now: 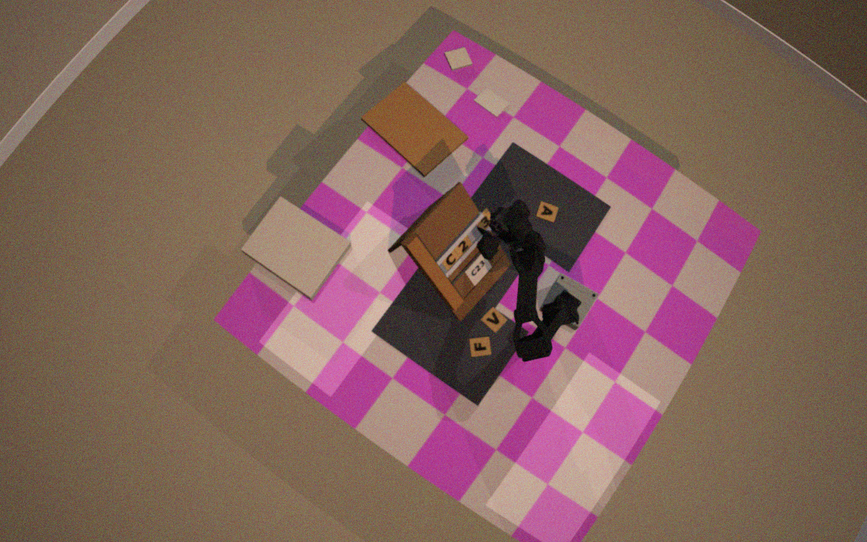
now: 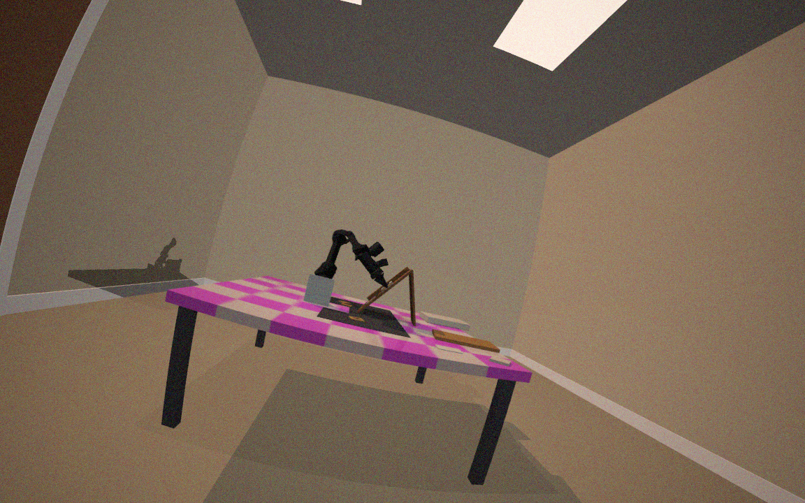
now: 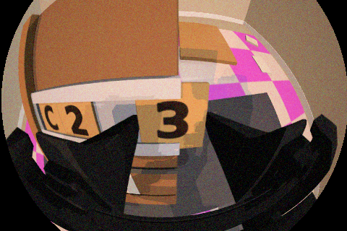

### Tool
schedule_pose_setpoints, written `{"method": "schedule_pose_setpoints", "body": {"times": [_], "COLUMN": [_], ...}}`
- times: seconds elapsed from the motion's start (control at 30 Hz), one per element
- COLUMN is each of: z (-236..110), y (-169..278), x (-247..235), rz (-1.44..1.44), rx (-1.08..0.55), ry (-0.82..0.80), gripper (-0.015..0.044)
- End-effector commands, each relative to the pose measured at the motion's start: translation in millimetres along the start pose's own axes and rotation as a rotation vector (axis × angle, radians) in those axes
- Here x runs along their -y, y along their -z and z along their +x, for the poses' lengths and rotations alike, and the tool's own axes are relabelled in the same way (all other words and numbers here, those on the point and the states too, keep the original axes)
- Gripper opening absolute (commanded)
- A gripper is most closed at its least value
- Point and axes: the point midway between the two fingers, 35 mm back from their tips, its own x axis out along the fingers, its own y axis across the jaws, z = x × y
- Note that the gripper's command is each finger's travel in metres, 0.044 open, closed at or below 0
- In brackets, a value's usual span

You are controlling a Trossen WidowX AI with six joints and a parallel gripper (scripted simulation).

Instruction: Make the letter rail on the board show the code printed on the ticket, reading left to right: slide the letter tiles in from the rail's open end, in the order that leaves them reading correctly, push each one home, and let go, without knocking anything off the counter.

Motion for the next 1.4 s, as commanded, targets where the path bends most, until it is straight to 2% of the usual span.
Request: {"method": "schedule_pose_setpoints", "body": {"times": [0.0,1.37], "z": [-0.5,0.0], "y": [0.2,0.2], "x": [-1.8,-21.9], "rz": [0.001,0.002], "rx": [0.002,0.001], "ry": [0.005,0.004], "gripper": [0.0000,0.0000]}}
